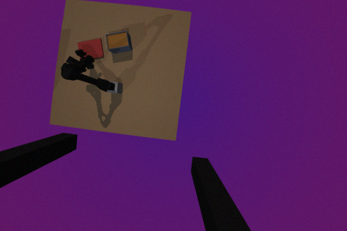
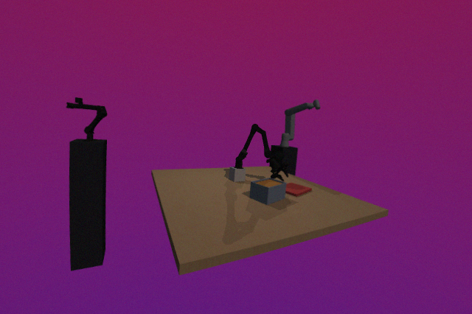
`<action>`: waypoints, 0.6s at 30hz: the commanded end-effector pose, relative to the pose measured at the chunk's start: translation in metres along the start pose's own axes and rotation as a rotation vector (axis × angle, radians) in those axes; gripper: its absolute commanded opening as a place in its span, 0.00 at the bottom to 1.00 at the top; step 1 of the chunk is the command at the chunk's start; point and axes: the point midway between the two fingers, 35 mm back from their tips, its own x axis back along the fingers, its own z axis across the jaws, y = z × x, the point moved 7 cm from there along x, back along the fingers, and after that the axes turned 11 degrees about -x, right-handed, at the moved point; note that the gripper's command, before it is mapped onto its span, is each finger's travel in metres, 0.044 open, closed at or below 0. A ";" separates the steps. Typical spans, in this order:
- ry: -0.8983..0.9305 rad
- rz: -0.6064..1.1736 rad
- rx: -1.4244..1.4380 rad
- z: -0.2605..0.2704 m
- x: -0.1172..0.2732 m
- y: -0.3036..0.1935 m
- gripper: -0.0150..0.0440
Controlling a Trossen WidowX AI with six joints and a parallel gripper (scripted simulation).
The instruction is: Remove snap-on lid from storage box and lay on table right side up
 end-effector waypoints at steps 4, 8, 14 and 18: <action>-0.001 0.001 -0.003 -0.006 0.007 0.001 0.94; -0.002 0.001 -0.003 -0.011 0.013 0.002 1.00; -0.003 0.001 -0.003 -0.019 0.022 0.004 1.00; -0.003 0.000 -0.003 -0.024 0.028 0.005 1.00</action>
